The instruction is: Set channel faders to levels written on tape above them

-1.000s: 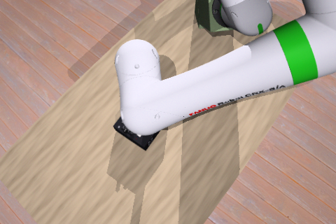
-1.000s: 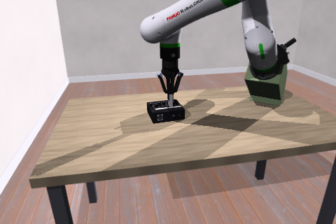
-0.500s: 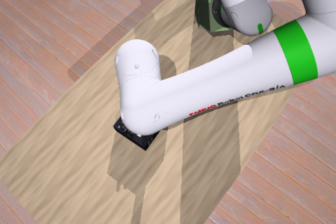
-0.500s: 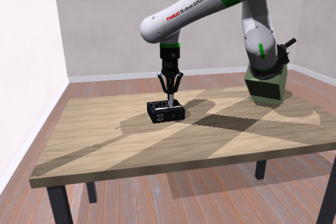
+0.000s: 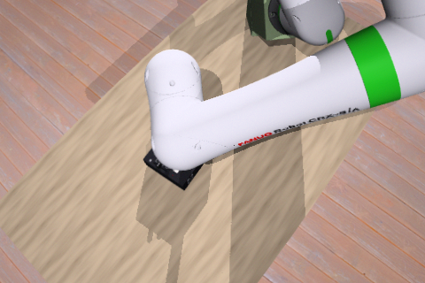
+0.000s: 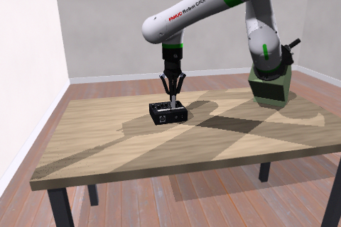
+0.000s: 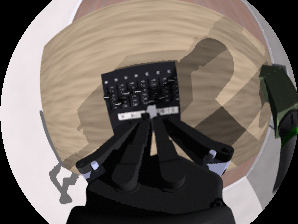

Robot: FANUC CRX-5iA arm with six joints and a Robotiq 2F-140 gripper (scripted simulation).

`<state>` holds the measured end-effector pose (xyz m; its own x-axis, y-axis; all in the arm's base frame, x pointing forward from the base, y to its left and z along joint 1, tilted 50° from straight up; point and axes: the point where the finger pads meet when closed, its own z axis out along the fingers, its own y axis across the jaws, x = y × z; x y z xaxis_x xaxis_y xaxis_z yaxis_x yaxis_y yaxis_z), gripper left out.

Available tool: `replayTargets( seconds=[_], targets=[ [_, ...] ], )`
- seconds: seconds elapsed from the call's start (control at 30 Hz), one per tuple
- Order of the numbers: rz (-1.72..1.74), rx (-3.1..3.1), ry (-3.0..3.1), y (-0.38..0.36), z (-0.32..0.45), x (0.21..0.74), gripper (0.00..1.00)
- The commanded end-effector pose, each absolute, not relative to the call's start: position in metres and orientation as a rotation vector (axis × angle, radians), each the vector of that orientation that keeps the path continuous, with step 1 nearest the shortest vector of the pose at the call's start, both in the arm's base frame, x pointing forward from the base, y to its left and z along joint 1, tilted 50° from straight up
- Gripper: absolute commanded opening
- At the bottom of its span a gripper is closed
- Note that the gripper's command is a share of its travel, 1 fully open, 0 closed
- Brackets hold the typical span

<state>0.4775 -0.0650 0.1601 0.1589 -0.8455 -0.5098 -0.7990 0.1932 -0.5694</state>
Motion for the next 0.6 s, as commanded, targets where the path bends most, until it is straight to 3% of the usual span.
replayTargets(
  seconds=[0.0, 0.57],
  targets=[
    [-0.070, -1.590, 1.624, -0.0657, 0.1600, 0.4776, 0.00],
    [-0.070, -1.590, 1.624, -0.0711, 0.1567, 0.4786, 0.00]
  ],
)
